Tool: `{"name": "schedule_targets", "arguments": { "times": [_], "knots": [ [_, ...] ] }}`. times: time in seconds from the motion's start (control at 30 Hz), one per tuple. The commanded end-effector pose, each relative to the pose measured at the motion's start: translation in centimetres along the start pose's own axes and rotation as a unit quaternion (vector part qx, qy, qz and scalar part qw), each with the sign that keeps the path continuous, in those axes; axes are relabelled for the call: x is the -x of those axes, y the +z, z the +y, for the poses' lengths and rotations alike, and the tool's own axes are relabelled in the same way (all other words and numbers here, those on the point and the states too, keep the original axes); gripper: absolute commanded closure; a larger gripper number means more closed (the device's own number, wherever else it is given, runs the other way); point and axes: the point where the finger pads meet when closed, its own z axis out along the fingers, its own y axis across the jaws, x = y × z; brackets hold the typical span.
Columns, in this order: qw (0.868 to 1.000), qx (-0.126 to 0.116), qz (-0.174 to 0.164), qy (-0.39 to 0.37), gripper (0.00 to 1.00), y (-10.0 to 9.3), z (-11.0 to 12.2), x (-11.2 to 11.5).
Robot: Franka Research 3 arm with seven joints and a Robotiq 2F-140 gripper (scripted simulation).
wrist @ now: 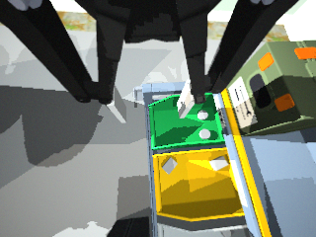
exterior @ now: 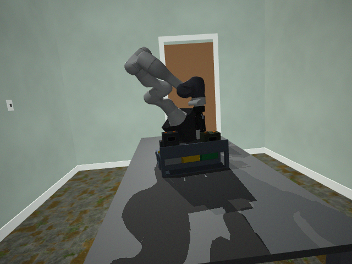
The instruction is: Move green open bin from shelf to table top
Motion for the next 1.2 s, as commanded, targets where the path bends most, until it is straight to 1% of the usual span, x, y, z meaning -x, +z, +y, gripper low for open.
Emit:
{"name": "schedule_targets", "arguments": {
  "times": [0.0, 0.13, 1.17],
  "knots": [
    [1.000, 0.000, 0.000, 0.001, 0.43, -0.14, 0.02, -0.02],
    [1.000, 0.000, 0.001, 0.003, 0.43, -0.68, 0.10, -0.10],
    [1.000, 0.000, 0.000, 0.005, 0.43, -0.94, 0.12, -0.13]
  ]
}}
